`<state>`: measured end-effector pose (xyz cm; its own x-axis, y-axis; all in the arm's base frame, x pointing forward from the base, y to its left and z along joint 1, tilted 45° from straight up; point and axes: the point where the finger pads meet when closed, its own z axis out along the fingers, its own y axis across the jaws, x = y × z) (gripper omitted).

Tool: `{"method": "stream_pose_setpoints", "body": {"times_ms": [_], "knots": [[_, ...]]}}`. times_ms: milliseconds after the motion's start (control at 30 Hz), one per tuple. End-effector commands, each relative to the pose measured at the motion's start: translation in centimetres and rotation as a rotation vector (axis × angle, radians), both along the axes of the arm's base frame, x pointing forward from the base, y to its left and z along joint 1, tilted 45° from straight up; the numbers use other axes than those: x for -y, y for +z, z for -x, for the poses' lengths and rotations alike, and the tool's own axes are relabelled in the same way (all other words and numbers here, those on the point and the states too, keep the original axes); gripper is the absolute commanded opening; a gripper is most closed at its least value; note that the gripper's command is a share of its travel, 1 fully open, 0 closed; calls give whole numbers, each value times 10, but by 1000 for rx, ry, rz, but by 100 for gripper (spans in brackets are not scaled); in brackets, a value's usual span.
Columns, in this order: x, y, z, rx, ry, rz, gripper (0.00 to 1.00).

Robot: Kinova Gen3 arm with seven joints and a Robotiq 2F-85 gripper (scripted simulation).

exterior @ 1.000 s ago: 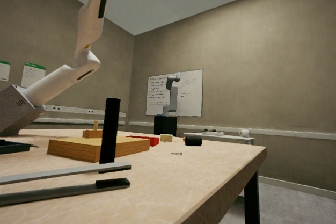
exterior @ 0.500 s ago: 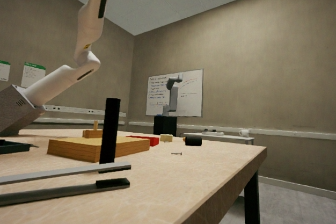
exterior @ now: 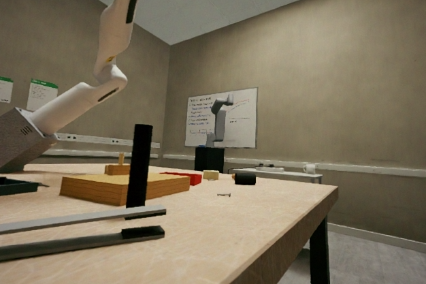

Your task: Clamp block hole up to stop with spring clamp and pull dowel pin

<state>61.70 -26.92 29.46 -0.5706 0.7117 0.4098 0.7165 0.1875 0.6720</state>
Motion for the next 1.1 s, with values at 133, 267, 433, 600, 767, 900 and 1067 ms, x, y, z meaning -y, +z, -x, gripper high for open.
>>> {"method": "stream_pose_setpoints", "body": {"times_ms": [133,267,433,600,767,900,1067], "knots": [[-6,1,-1,-21,-21,-16,10],[-12,2,-2,-41,-38,-31,10],[-18,2,-3,-60,-53,-45,10],[-29,3,-4,-97,-84,-71,10],[-43,3,-5,-143,-123,-102,10],[-52,3,-5,-174,-149,-123,10],[-64,2,-4,-220,-188,-152,10]]}}
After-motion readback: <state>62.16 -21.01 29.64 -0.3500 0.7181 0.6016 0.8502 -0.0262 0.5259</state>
